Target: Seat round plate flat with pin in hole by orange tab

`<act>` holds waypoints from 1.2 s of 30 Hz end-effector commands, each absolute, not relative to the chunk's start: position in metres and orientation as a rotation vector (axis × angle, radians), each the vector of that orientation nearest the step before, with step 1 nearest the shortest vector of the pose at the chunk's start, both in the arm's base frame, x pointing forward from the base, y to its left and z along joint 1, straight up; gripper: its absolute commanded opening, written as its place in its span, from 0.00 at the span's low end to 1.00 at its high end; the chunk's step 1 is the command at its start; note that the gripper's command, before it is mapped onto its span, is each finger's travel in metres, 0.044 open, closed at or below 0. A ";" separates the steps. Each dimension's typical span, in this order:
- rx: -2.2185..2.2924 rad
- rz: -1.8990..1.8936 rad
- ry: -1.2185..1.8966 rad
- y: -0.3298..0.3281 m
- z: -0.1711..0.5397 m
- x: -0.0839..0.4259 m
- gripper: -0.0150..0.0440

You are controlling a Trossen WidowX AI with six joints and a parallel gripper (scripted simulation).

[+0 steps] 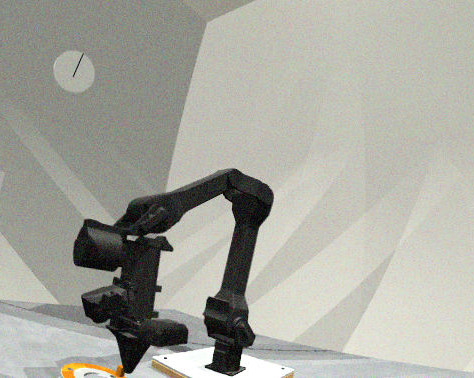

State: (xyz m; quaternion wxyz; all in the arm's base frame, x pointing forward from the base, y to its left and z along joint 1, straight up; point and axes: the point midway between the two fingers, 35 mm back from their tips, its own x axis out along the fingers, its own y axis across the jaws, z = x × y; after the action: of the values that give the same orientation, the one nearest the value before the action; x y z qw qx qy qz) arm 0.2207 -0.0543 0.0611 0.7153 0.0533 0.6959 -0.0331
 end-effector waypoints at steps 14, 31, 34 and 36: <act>0.104 -0.108 1.541 -0.068 0.061 0.221 0.25; 0.103 -0.109 1.541 -0.074 0.061 0.221 0.25; 0.103 -0.109 1.541 -0.074 0.061 0.221 0.25; 0.103 -0.109 1.541 -0.074 0.061 0.221 0.25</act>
State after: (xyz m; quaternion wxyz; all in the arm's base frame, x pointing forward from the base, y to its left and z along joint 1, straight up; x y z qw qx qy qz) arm 0.2206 -0.0652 0.0613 0.7134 0.0532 0.6980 -0.0332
